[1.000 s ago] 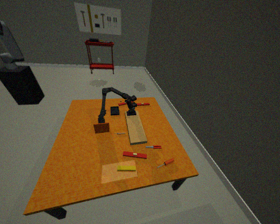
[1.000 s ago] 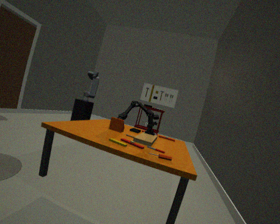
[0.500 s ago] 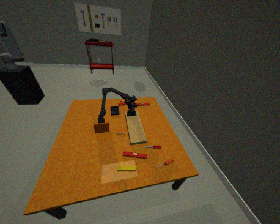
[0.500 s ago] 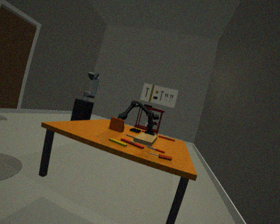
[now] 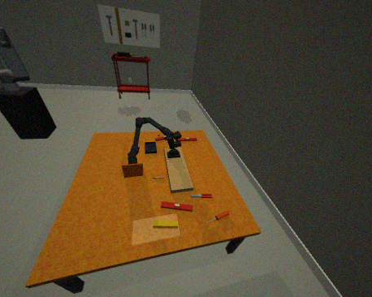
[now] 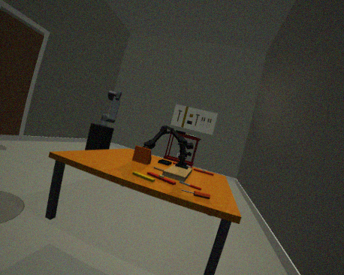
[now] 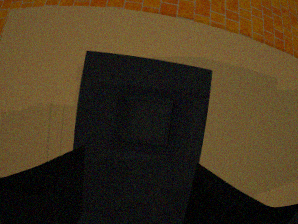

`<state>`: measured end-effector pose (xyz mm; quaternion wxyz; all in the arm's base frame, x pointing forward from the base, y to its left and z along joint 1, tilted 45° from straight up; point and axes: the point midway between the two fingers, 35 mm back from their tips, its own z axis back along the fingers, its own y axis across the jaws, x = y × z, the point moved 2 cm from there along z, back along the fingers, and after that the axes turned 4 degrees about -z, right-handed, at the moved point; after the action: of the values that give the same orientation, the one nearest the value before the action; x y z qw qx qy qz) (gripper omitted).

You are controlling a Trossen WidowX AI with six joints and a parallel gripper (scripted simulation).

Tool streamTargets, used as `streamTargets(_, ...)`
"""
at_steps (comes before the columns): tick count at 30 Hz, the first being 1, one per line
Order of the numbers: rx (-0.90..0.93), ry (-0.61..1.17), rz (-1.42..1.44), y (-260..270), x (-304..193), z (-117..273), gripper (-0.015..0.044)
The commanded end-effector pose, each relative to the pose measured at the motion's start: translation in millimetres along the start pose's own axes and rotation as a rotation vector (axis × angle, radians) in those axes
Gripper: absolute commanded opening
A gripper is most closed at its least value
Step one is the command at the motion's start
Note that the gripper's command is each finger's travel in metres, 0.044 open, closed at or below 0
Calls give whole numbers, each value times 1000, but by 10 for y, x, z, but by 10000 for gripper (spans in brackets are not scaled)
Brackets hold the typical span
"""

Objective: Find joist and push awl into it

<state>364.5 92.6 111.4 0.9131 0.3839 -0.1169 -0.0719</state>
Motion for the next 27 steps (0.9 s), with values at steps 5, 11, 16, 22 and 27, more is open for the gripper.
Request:
streamTargets(5,-2,1,-1,-264,12,-2,0)
streamTargets(11,-3,1,-1,-464,25,-2,0)
streamTargets(16,-4,1,-1,-631,36,-2,0)
streamTargets(22,-5,1,0,-830,49,-1,0)
streamTargets(27,-6,0,0,-997,60,1,0)
